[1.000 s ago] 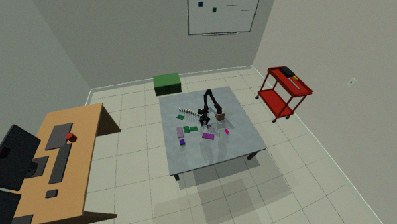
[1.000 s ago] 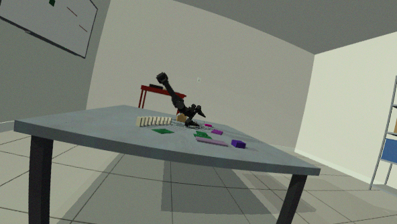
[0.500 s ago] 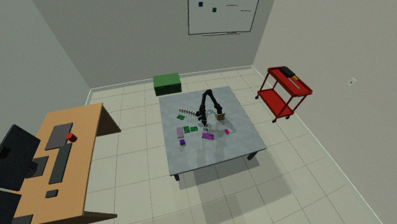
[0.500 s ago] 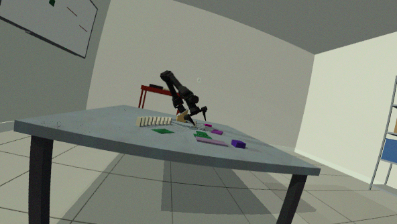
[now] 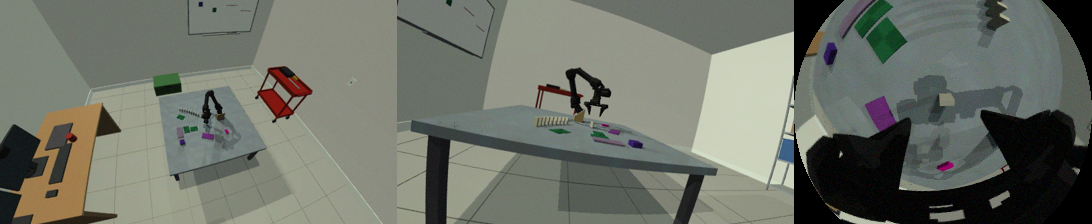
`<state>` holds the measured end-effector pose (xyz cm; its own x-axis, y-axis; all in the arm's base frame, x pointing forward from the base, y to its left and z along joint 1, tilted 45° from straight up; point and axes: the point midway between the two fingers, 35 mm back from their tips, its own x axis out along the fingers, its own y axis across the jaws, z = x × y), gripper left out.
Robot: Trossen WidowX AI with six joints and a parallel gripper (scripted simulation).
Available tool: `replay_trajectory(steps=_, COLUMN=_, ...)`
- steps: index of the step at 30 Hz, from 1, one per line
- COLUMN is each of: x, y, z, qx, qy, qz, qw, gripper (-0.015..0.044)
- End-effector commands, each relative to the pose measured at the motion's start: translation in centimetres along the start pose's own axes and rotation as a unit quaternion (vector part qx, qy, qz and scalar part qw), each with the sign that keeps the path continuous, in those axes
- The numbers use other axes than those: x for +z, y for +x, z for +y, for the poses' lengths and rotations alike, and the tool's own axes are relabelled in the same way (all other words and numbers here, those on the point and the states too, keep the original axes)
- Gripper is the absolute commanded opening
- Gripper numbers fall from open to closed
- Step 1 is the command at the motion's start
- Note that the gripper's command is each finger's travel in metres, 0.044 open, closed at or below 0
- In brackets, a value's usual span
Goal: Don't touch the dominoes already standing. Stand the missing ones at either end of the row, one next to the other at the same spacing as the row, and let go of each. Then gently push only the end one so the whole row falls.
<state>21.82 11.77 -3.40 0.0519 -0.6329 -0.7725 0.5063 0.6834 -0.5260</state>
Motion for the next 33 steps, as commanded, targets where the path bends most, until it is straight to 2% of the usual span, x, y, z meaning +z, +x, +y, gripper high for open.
replay_trajectory(steps=1, x=-0.4, y=-0.9, z=-0.3, qx=-0.024, qy=0.026, qz=-0.036, qw=0.999, gripper=0.044)
replay_trajectory(steps=7, x=-0.3, y=-0.3, z=-0.2, qx=-0.023, qy=0.026, qz=-0.036, qw=0.999, gripper=0.044)
replay_trajectory(steps=14, x=0.1, y=5.5, z=-0.6, qx=-0.024, qy=0.026, qz=-0.037, qw=0.999, gripper=0.044)
replay_trajectory(steps=28, x=0.3, y=7.1, z=-0.7, qx=-0.024, qy=0.026, qz=-0.037, qw=0.999, gripper=0.044)
replay_trajectory(steps=33, x=0.3, y=7.1, z=-0.7, qx=-0.024, qy=0.026, qz=-0.037, qw=0.999, gripper=0.0309)
